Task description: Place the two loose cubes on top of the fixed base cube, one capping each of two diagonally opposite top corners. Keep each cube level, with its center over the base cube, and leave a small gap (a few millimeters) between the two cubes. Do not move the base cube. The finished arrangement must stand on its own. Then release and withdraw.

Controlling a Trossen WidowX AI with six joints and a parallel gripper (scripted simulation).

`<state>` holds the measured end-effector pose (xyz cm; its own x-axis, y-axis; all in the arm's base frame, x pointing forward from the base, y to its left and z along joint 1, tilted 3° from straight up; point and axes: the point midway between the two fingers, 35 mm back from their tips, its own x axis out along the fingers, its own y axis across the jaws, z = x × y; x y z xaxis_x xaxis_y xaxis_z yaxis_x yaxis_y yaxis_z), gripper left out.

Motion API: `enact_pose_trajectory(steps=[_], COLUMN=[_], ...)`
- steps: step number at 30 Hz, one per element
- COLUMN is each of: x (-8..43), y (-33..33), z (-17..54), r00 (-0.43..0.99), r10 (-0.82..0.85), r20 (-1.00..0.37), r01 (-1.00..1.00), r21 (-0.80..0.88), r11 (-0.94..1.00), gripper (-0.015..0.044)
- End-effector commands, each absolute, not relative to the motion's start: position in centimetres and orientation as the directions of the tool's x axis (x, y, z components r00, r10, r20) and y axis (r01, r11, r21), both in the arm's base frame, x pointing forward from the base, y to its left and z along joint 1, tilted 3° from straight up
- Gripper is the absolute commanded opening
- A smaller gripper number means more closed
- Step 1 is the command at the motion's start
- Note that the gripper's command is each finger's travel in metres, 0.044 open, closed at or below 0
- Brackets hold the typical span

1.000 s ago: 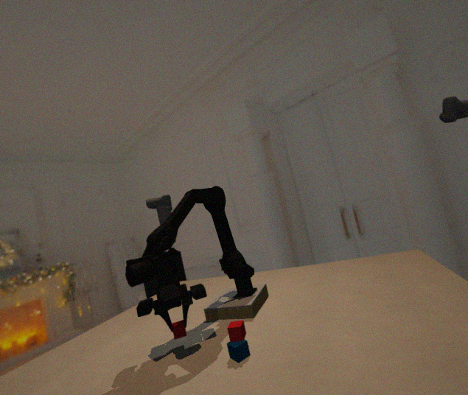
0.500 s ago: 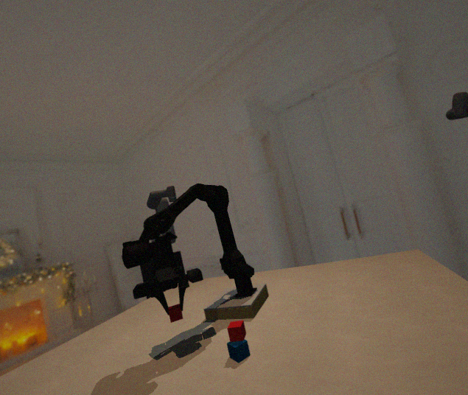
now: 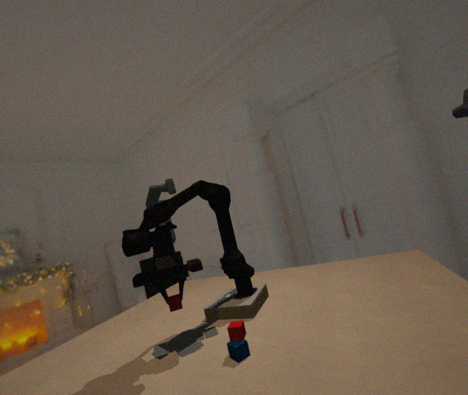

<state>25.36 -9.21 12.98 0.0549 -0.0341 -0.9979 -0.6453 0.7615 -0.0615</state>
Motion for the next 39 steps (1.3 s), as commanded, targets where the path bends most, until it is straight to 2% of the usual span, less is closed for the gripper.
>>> enact_pose_trajectory(steps=[1, 39], x=[26.1, 30.1], y=[-8.2, 2.4], z=[13.1, 12.5], r00=[0.058, 0.060], r10=[-0.031, -0.021], r20=[-0.998, -0.998], r01=[-0.626, -0.431], r21=[-0.060, -0.045], r11=[0.777, 0.901], gripper=[0.0105, 0.0105])
